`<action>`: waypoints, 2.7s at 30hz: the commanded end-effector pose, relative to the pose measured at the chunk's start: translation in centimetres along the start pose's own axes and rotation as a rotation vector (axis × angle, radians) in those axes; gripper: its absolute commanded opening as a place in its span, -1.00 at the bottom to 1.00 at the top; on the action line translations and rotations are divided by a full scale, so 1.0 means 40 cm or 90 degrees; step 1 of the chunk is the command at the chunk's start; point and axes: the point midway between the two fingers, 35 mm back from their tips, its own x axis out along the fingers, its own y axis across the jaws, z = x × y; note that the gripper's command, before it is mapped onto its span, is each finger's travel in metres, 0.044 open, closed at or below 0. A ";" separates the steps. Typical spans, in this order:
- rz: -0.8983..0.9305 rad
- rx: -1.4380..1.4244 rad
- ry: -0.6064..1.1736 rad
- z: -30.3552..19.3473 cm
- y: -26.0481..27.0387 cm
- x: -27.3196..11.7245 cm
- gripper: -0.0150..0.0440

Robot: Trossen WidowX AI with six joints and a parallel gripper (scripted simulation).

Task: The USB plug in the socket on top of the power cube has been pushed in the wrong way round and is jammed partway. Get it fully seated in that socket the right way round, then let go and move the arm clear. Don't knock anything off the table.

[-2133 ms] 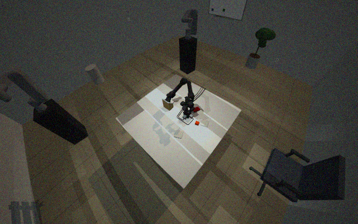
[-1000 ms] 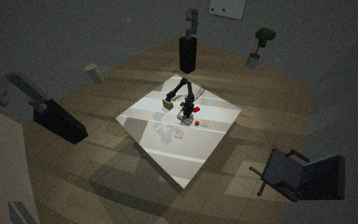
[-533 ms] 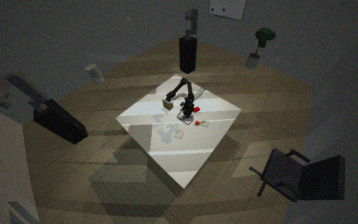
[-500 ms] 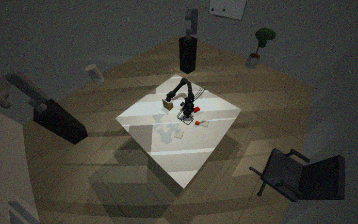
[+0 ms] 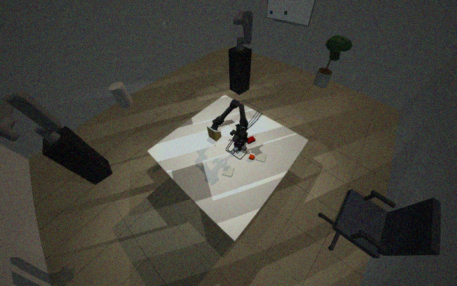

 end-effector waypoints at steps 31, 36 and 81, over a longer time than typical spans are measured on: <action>-0.001 -0.003 -0.002 0.001 0.000 -0.056 -0.49; 0.000 -0.010 -0.001 0.000 0.000 -0.056 -0.49; 0.000 -0.742 0.000 0.000 0.000 -0.055 -0.49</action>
